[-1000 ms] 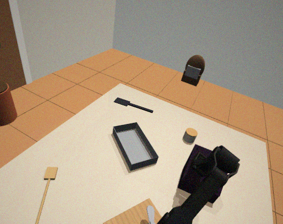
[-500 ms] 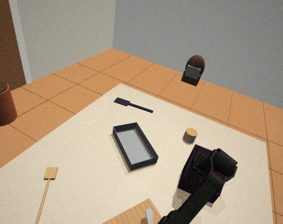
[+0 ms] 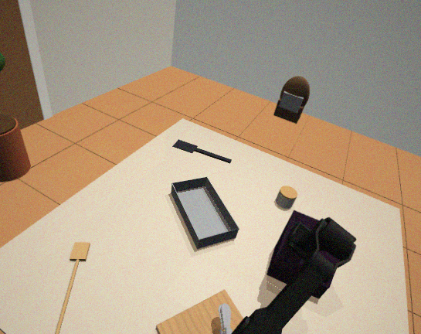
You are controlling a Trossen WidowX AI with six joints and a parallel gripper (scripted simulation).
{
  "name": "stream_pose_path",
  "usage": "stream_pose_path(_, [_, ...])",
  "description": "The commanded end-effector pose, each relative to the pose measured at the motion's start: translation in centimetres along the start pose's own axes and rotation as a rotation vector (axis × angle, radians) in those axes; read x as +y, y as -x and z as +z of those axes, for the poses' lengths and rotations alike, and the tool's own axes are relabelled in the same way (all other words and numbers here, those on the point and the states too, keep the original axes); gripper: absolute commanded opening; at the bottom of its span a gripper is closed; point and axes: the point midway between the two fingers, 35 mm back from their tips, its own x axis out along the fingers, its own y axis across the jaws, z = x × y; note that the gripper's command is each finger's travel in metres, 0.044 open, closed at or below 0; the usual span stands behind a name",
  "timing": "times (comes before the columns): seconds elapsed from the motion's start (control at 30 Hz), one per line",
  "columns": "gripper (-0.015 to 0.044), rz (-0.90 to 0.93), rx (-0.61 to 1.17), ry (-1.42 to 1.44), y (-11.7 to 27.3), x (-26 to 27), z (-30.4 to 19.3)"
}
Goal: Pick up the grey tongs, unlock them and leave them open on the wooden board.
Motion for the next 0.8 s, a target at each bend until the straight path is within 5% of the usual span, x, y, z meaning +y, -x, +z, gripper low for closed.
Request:
stream_pose_path(0.0, [0.0191,0.000,0.000,0.000,0.0,0.0,0.0])
stream_pose_path(0.33, [0.0440,0.000,0.000,0.000,0.0,0.0,0.0])
stream_pose_path(0.5, [0.0440,0.003,0.004,-0.002,0.1,1.3,0.3])
stream_pose_path(0.77, [0.0440,0.012,0.016,-0.002,1.9,10.9,0.7])
